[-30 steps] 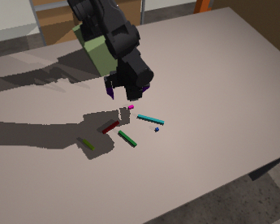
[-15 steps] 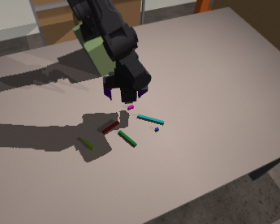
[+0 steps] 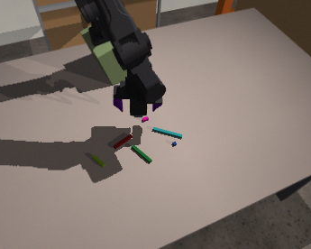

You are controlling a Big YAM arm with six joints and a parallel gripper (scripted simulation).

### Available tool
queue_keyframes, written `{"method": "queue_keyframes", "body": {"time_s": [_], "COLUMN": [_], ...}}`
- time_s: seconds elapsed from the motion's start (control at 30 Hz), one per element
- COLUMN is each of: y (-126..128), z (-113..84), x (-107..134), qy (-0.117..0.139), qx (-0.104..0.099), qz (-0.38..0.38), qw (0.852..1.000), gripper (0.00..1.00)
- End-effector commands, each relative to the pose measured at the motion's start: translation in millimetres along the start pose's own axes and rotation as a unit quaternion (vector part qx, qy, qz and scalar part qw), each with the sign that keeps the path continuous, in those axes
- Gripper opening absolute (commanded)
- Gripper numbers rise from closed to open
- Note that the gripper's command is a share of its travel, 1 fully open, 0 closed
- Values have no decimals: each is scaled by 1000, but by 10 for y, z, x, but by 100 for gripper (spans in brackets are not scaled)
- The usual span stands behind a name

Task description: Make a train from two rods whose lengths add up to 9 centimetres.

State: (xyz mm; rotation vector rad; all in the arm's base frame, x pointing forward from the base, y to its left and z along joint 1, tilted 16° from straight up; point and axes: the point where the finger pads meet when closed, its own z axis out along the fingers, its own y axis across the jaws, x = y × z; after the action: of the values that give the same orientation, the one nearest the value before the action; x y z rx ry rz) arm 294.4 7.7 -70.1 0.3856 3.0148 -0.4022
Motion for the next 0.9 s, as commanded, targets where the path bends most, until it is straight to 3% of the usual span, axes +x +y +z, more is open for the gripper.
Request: {"method": "queue_keyframes", "body": {"time_s": [0.0, 0.4, 0.43, 0.6, 0.87], "y": [80, 157, 8, 89, 90], "z": [-138, -159, -56, -146, -142], "x": [-361, -337, -402, -427, -424], "qy": [-36, -39, -26, -39, -38], "qx": [-17, -19, -13, -20, -20], "qz": [44, 32, 100, 91, 91], "qw": [998, 999, 995, 995, 995], "gripper": [100, 100, 100, 100, 100]}}
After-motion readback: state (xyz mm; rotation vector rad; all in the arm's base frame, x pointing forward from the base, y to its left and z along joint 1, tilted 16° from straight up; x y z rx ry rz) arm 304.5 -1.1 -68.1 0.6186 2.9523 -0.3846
